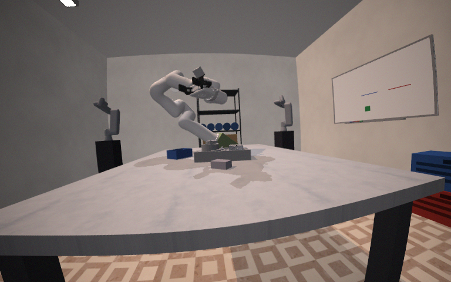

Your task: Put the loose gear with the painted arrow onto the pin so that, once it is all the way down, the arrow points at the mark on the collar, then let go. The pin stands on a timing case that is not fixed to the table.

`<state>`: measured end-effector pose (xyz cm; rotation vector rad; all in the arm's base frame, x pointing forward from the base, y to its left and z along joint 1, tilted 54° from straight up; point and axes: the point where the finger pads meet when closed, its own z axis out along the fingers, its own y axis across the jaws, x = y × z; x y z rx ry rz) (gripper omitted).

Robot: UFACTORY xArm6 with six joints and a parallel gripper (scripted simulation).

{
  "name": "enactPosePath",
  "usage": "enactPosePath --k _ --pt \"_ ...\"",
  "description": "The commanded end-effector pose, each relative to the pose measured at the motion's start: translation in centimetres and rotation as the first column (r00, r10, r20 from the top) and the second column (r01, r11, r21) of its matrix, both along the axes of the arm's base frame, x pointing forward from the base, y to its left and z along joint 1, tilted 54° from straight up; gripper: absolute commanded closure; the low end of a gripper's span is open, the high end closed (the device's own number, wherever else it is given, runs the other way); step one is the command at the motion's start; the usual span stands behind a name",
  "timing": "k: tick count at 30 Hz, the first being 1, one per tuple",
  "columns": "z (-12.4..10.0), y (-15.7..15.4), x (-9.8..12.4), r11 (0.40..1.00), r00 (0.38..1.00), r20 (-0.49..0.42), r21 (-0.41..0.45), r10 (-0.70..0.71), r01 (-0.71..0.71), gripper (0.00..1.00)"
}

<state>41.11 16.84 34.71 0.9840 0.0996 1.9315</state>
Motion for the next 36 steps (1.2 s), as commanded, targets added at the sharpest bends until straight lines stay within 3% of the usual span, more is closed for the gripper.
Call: enactPosePath --k 1,20,28,29,31,32,34,35,36 --pt "0.1 0.1 0.0 1.0 1.0 0.002 0.002 0.001 -0.001 0.0" --pt "-0.1 0.0 0.1 1.0 1.0 -0.005 0.011 -0.004 0.004 0.0" --pt "-4.1 -0.6 1.0 0.979 0.987 -0.129 0.167 -0.098 0.119 0.0" --pt "-5.4 -0.8 1.3 0.963 0.977 -0.171 0.215 -0.129 0.165 0.0" --pt "-5.4 -0.8 1.3 0.963 0.977 -0.171 0.215 -0.129 0.165 0.0" --pt "-7.1 -1.0 1.7 0.937 0.96 -0.229 0.27 -0.161 0.222 0.0" --pt "-7.1 -1.0 1.7 0.937 0.96 -0.229 0.27 -0.161 0.222 0.0" --pt "-9.0 -1.3 2.3 0.9 0.936 -0.295 0.328 -0.192 0.288 0.0" --pt "-9.0 -1.3 2.3 0.9 0.936 -0.295 0.328 -0.192 0.288 0.0"
